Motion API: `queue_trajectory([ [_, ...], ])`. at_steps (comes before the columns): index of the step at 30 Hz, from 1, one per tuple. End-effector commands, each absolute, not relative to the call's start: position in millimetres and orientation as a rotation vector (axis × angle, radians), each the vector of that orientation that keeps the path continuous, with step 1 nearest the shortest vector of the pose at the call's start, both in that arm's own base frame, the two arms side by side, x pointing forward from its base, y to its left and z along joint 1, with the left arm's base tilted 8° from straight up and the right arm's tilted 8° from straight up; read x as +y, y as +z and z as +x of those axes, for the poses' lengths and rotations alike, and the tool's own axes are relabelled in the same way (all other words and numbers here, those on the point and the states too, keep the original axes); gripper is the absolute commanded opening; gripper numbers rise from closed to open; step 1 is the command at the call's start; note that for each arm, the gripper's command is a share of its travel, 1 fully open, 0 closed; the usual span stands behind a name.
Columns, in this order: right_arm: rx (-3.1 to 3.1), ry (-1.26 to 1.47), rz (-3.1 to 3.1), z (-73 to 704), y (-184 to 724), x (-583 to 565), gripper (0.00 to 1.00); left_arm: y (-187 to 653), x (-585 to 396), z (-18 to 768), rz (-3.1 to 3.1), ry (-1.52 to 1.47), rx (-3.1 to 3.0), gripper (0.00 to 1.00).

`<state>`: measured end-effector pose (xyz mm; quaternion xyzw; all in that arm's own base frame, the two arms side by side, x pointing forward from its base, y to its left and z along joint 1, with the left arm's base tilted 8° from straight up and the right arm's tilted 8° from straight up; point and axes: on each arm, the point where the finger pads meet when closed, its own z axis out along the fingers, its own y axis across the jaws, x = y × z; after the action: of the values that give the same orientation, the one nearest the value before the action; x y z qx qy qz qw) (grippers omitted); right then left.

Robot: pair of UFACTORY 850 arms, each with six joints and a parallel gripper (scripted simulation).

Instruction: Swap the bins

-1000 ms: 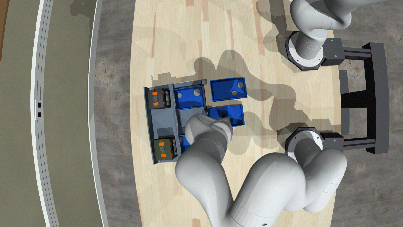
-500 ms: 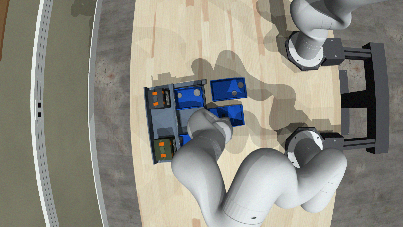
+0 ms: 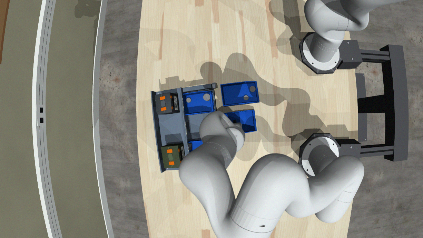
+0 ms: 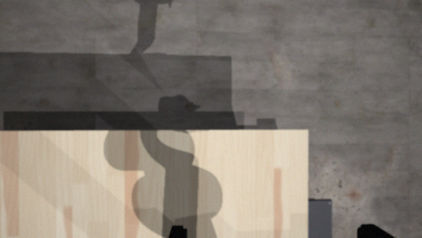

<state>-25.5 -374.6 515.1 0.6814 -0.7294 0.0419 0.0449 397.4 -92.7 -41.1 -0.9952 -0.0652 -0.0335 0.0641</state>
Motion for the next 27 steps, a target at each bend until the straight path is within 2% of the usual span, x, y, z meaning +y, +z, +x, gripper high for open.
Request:
queue_trajectory([
  [1, -2.227, 0.13, 2.08, -25.6, 516.1, -374.9, 1.0, -41.0, -92.8, 397.9, -3.009, -0.109, -0.197, 0.27],
  [27, -2.227, 0.13, 2.08, -25.6, 516.1, -374.9, 1.0, -45.3, -92.3, 398.2, -3.009, -0.109, -0.197, 0.27],
])
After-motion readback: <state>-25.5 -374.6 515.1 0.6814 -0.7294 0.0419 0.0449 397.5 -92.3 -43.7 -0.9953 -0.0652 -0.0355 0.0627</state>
